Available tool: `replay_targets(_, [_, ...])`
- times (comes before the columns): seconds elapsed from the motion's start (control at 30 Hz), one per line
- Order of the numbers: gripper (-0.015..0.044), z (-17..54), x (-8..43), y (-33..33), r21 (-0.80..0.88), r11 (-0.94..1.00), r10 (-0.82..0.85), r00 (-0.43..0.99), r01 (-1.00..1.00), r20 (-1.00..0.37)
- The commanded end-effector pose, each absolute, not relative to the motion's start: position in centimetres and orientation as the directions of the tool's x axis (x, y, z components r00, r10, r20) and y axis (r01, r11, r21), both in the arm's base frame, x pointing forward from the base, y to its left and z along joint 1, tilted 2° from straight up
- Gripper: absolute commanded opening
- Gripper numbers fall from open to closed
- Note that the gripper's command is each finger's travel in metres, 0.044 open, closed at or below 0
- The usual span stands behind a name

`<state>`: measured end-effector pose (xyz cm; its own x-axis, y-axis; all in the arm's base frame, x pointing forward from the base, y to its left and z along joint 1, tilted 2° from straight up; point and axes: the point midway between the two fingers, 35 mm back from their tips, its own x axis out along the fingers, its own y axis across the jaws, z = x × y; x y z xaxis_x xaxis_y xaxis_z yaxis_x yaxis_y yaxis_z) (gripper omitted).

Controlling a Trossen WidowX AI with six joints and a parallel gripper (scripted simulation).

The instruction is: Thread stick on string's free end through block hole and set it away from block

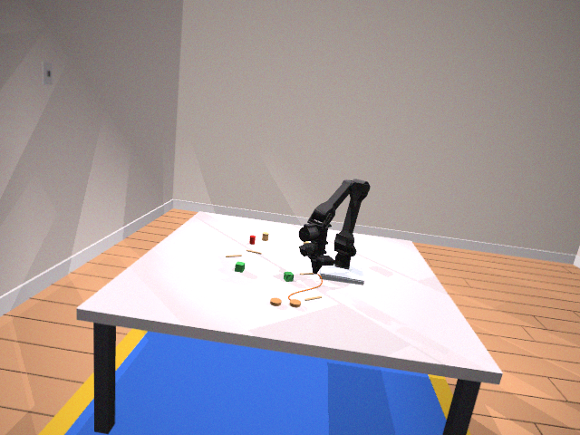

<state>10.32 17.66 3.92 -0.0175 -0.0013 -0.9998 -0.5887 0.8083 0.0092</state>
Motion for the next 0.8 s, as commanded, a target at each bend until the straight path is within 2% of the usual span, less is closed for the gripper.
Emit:
replay_targets(0.0, [0.0000, 3.4, 10.6, 17.4, 0.003, 0.806, -0.010, -0.019, -0.592, -1.000])
replay_targets(0.77, [0.0000, 2.6, 12.2, 17.3, 0.002, 0.806, -0.011, -0.018, -0.592, -1.000])
